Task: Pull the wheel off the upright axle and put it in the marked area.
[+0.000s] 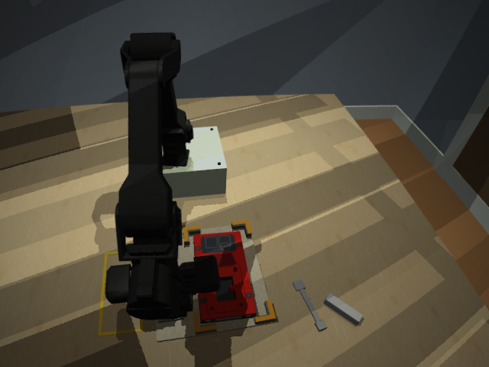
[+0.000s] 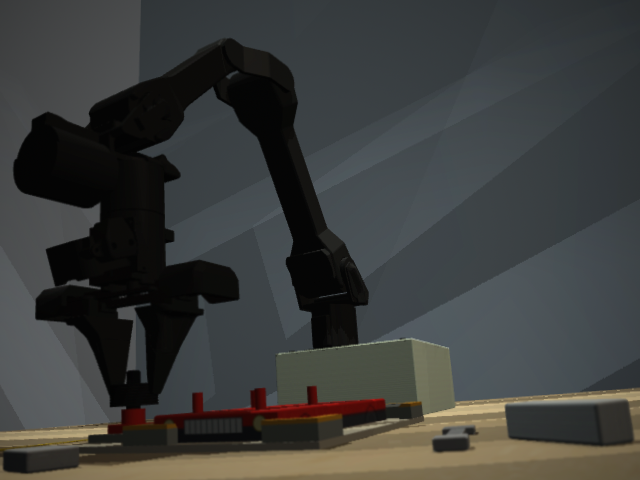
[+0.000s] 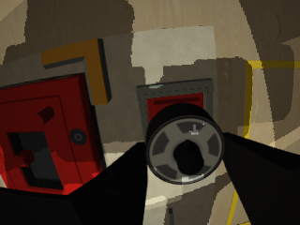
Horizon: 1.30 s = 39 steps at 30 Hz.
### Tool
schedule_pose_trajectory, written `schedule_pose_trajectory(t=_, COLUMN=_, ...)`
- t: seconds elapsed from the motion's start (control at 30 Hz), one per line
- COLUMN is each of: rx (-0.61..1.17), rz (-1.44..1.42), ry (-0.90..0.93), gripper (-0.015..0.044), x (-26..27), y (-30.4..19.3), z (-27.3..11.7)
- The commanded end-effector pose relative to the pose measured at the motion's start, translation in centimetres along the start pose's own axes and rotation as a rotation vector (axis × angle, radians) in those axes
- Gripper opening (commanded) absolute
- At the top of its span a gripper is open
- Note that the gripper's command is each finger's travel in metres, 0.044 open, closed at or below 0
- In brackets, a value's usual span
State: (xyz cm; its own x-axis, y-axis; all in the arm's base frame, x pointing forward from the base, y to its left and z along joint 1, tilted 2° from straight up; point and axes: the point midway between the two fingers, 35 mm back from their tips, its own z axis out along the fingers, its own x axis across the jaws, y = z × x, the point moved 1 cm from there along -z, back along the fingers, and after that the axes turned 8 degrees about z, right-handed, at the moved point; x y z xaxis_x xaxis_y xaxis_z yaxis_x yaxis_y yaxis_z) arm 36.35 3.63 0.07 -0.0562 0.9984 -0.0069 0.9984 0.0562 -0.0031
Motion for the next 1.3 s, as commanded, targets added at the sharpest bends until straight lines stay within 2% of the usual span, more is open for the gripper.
schedule_pose_trajectory(t=0.0, rx=-0.006, rz=0.000, ry=-0.001, gripper=0.0000, x=0.0, y=0.1, z=-0.6)
schedule_pose_trajectory(t=1.27, rx=-0.009, rz=0.000, ry=-0.003, gripper=0.0000, x=0.0, y=0.1, z=-1.9)
